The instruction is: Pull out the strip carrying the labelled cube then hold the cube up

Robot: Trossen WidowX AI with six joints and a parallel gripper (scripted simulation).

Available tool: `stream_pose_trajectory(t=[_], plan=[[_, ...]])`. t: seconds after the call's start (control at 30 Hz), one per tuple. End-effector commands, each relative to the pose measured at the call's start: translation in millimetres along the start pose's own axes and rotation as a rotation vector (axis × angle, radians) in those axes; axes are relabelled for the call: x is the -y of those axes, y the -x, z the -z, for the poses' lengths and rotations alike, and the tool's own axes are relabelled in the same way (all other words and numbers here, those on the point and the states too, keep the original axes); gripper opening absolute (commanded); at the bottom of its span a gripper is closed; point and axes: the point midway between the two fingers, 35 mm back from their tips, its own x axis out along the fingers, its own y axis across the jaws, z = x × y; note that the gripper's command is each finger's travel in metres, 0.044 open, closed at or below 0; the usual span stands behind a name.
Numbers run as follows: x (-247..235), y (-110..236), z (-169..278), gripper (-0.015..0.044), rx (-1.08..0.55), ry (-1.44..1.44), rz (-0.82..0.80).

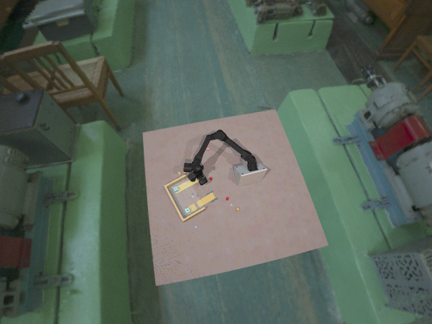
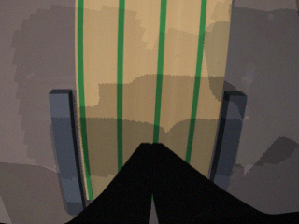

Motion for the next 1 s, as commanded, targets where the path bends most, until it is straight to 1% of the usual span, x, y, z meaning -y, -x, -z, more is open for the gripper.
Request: stream_pose_trajectory(t=[0.0, 0.37, 0.97], plan=[[-1, -2, 0, 0.0000, 0.001, 0.000, -0.003], [0, -3, 2, 0.0000, 0.001, 0.000, -0.003], [0, -4, 29, 0.0000, 0.000, 0.001, -0.003]])
